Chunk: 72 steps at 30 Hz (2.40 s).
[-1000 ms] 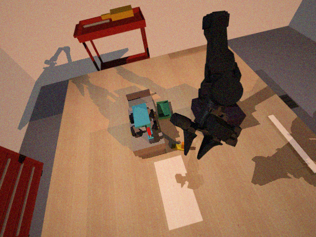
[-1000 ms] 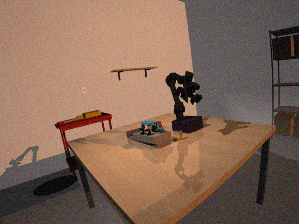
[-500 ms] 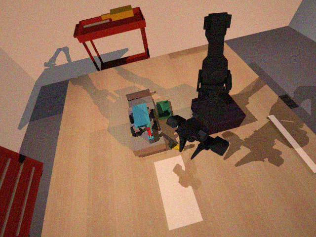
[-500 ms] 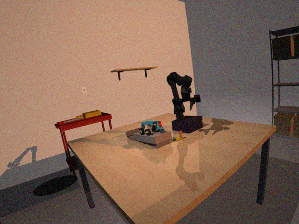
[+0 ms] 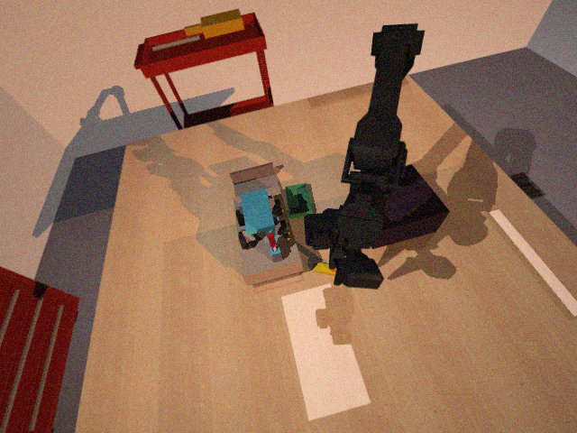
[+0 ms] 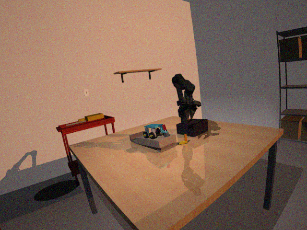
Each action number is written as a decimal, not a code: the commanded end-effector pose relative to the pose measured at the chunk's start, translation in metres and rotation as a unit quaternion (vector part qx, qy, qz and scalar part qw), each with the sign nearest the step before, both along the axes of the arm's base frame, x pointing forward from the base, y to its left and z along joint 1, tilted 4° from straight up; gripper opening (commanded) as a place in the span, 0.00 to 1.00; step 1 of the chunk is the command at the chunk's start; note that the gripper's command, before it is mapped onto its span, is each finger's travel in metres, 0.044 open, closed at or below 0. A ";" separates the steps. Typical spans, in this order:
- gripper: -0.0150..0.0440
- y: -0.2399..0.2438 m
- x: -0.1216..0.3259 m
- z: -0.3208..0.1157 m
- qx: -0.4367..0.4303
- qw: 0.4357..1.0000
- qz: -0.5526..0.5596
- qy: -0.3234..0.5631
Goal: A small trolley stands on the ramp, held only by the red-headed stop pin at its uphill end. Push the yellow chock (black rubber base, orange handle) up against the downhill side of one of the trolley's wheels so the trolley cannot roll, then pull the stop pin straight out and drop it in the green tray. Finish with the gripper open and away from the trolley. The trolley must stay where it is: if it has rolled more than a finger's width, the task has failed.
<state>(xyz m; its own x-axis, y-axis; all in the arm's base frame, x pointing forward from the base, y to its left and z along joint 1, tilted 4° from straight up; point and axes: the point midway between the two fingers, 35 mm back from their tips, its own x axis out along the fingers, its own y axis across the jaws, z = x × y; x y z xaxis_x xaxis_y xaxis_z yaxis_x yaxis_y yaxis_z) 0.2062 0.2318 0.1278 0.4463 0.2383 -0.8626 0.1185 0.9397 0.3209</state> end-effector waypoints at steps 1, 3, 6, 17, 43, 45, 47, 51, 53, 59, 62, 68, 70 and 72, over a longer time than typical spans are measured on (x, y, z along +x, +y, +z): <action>0.58 -0.008 -0.001 -0.010 0.026 0.994 -0.098 0.048; 0.58 -0.012 -0.001 -0.014 0.037 0.986 -0.146 0.069; 0.58 -0.018 -0.002 -0.019 0.053 0.970 -0.218 0.097; 0.58 -0.041 -0.007 -0.038 0.096 0.854 -0.481 0.175; 0.58 -0.073 -0.020 -0.063 0.120 0.563 -0.793 0.199; 0.58 -0.073 -0.019 -0.071 0.120 0.563 -0.793 0.199; 0.58 -0.074 -0.018 -0.079 0.120 0.563 -0.793 0.199; 0.58 -0.074 -0.018 -0.090 0.120 0.563 -0.793 0.199; 0.58 -0.075 -0.018 -0.097 0.120 0.563 -0.793 0.199; 0.58 -0.076 -0.018 -0.102 0.120 0.563 -0.793 0.199; 0.58 -0.076 -0.018 -0.105 0.120 0.563 -0.793 0.199; 0.58 -0.076 -0.017 -0.115 0.120 0.563 -0.793 0.199; 0.58 -0.076 -0.017 -0.118 0.120 0.563 -0.793 0.199; 0.58 -0.076 -0.017 -0.122 0.120 0.563 -0.793 0.199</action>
